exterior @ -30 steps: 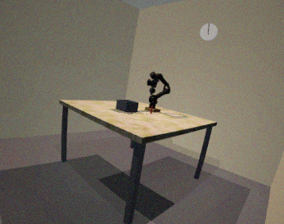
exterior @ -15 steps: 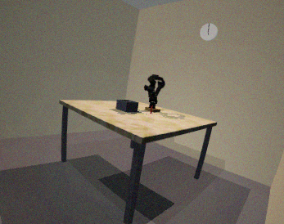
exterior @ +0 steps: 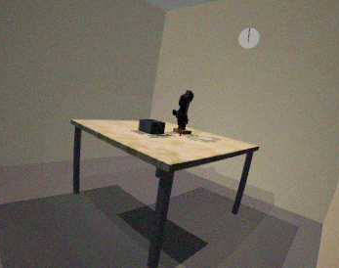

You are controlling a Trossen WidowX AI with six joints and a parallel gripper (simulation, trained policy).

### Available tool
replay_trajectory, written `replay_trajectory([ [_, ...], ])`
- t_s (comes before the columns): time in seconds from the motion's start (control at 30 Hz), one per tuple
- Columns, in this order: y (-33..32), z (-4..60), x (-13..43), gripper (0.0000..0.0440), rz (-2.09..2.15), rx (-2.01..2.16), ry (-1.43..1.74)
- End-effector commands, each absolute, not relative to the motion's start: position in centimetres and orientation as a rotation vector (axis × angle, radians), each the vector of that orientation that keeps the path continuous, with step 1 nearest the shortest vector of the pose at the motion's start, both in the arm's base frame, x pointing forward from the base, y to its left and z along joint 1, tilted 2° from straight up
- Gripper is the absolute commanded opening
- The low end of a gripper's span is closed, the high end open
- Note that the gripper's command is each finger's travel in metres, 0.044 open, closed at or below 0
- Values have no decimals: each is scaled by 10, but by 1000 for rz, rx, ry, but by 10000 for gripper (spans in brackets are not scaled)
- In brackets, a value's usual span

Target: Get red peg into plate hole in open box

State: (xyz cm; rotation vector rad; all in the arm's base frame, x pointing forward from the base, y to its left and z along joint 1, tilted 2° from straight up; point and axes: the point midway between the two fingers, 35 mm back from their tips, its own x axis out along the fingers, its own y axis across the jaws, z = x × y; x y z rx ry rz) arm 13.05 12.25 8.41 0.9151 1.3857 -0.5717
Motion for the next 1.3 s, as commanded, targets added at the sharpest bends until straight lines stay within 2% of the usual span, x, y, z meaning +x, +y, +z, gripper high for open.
replay_trajectory([
  [0.0,129,69,131,440,-574,913,1383],
  [0.27,141,39,134,439,-556,941,1378],
  [0.37,145,31,134,415,-559,958,1380],
  [0.93,152,25,132,9,-570,980,1478],
  [1.27,154,63,157,4,-464,933,1394],
])
